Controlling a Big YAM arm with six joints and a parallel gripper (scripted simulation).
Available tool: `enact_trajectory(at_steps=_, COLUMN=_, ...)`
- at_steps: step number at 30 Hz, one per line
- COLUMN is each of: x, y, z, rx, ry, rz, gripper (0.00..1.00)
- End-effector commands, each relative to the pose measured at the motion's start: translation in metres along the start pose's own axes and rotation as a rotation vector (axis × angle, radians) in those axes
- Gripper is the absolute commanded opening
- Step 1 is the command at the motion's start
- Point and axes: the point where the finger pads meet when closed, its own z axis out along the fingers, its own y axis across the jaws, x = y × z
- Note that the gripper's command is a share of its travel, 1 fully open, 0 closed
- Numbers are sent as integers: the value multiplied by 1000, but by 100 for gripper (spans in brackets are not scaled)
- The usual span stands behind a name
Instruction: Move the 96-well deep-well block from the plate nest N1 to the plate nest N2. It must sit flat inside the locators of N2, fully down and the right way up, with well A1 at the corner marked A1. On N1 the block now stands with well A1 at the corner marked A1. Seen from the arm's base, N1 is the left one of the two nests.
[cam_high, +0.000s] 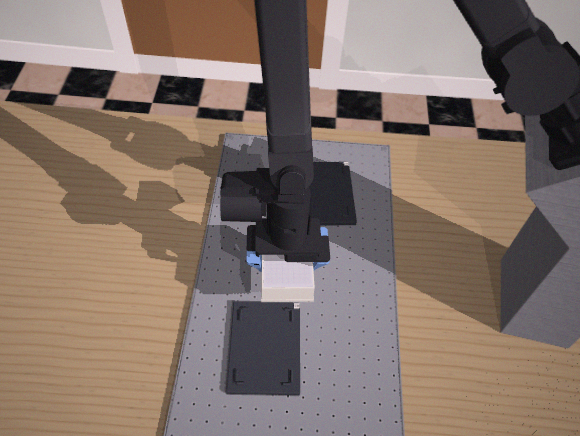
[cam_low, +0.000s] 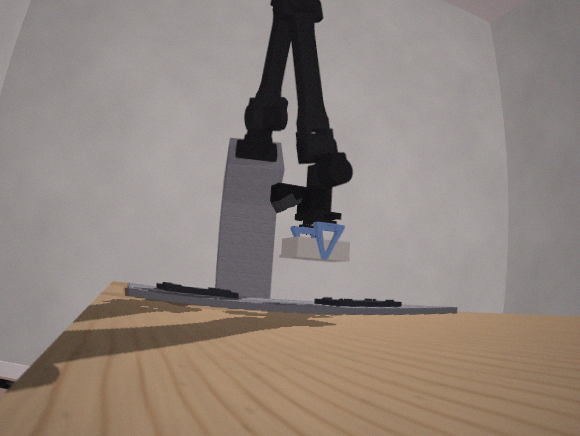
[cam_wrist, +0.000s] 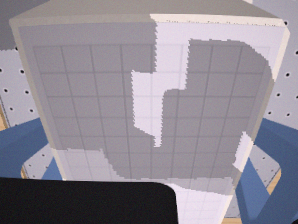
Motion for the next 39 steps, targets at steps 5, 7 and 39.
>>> enact_trajectory(at_steps=5, x=-29, y=-2, z=-9, rx=-28, ry=-13, rz=-10, gripper=0)
enact_trajectory(at_steps=7, x=-29, y=-2, z=-9, rx=-28, ry=-13, rz=-10, gripper=0)
enact_trajectory(at_steps=39, x=-122, y=-40, z=-10, rx=-23, ry=-18, rz=-14, gripper=0)
